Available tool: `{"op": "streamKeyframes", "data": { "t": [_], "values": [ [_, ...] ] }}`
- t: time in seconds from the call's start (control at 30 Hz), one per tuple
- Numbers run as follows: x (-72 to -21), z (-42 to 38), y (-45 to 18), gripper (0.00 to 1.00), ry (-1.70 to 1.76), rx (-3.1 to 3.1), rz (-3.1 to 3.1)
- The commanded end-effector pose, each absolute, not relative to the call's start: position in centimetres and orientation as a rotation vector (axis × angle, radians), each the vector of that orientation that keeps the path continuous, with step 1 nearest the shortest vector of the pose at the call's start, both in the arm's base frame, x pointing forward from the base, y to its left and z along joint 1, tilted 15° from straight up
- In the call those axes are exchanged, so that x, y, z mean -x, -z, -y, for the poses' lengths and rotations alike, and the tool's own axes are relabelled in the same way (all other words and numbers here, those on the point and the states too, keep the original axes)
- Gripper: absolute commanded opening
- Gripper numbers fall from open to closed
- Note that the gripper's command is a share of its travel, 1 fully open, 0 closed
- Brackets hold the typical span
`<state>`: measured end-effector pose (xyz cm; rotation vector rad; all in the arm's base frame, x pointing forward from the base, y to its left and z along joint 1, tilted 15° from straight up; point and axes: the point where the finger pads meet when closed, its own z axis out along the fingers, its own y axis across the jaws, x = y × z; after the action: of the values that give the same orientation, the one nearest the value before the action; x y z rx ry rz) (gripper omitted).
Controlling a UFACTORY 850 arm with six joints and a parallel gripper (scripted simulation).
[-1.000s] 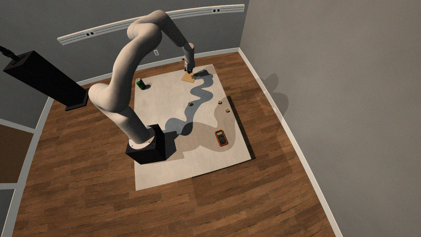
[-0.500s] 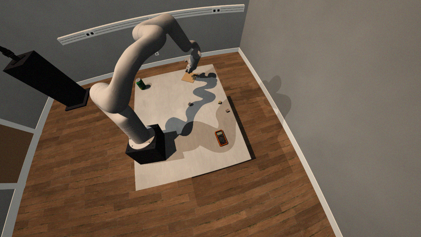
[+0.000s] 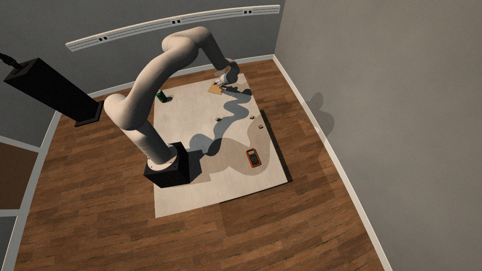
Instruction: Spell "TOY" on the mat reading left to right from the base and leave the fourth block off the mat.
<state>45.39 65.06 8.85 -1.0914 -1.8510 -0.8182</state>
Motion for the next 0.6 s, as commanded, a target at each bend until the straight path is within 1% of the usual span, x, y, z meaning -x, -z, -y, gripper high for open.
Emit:
{"op": "streamKeyframes", "data": {
  "t": [0.0,0.57],
  "values": [
    [-45.3,-65.1,-8.8,0.23,0.870,1.016,1.751],
    [-45.4,-65.3,-7.8,0.23,0.883,0.997,1.726]
  ]
}}
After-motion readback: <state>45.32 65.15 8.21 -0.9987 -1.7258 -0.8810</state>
